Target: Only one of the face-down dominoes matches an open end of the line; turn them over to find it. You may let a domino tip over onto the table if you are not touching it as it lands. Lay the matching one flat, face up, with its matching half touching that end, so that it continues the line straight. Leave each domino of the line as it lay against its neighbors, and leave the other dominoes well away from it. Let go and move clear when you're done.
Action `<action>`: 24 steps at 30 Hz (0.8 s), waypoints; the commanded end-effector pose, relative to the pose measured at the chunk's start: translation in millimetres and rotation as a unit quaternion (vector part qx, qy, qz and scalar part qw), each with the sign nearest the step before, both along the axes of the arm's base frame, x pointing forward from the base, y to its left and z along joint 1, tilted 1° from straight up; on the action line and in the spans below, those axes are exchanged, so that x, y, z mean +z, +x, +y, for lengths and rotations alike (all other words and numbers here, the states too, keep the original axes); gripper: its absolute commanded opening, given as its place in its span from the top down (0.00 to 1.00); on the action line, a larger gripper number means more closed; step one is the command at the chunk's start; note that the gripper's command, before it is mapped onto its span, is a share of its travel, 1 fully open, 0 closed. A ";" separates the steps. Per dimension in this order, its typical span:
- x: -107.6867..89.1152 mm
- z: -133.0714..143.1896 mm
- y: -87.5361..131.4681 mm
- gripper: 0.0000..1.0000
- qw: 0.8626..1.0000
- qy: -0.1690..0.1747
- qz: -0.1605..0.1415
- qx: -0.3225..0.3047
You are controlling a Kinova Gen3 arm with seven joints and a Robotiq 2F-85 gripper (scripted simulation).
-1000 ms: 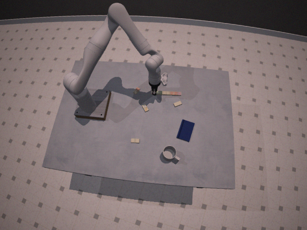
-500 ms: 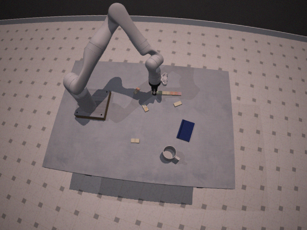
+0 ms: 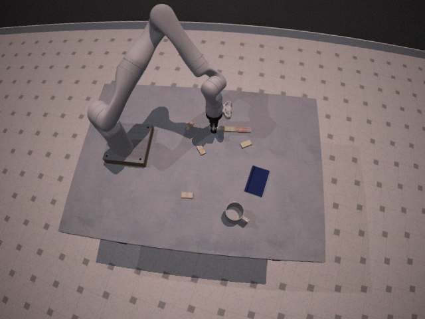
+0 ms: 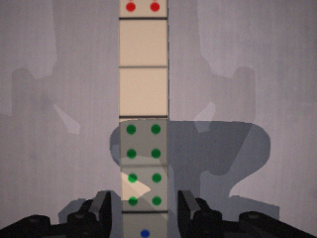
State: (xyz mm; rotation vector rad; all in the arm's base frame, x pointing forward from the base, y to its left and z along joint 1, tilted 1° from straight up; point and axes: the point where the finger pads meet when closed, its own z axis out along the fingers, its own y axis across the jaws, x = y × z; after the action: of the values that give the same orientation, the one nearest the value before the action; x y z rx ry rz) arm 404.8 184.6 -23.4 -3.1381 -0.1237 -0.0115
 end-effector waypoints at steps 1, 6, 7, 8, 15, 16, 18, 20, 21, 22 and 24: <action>0.7 0.2 0.5 0.53 1.000 0.000 -0.001 0.000; 0.7 0.2 0.5 0.53 1.000 0.000 -0.001 0.000; 0.7 0.3 0.5 0.53 1.000 0.000 -0.001 0.000; 1.0 0.3 0.6 0.53 1.000 0.000 -0.001 0.000; 17.8 0.9 9.1 0.53 1.000 0.000 -0.001 0.000; 22.1 1.1 11.2 0.53 1.000 0.000 -0.001 0.000; 31.0 1.4 15.7 0.53 1.000 0.001 -0.001 0.000; 35.3 1.6 17.8 0.53 1.000 0.001 -0.001 0.000; 35.3 1.6 17.8 0.53 1.000 0.001 -0.001 0.000; 39.2 1.7 19.8 0.53 1.000 0.001 -0.001 0.000; 45.7 2.0 23.0 0.53 1.000 0.001 -0.001 0.000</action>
State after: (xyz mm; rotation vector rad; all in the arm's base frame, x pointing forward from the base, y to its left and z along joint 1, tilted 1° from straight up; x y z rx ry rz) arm 422.6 185.5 11.8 -3.1382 -0.1234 -0.0138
